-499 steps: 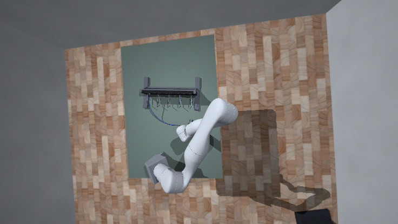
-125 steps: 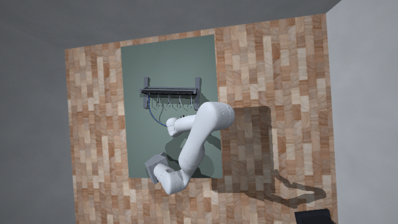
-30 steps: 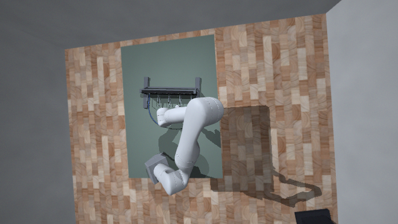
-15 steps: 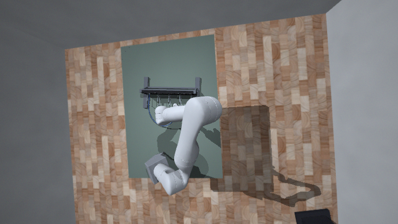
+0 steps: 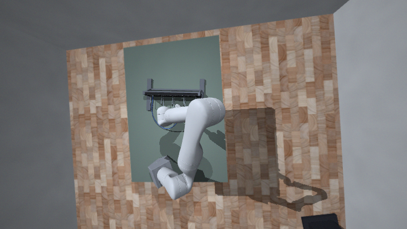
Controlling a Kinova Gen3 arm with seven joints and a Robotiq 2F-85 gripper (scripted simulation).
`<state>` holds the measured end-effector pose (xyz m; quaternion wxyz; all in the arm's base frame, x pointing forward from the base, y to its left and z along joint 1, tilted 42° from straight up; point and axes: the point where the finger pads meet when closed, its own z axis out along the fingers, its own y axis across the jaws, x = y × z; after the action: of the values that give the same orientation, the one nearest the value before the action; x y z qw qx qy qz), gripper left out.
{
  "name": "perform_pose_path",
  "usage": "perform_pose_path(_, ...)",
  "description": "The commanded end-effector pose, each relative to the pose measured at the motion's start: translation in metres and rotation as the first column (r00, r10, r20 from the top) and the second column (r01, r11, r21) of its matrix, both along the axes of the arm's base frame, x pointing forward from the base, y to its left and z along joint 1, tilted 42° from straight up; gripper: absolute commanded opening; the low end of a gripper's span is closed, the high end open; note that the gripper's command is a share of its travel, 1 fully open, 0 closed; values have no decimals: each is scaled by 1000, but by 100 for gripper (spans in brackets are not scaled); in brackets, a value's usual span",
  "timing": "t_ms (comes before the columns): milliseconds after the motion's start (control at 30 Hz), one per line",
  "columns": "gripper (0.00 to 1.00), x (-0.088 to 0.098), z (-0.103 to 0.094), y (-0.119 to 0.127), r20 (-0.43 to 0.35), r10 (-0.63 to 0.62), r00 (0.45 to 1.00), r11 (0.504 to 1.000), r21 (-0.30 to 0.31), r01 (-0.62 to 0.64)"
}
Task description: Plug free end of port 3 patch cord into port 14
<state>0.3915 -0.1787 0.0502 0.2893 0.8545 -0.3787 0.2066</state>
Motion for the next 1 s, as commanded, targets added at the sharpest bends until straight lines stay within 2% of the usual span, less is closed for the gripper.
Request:
perform_pose_path(0,0,3,0,3,-6,11,1000,1000,-1,-11)
perform_pose_path(967,0,23,-3,16,-94,114,989,993,-14,-115)
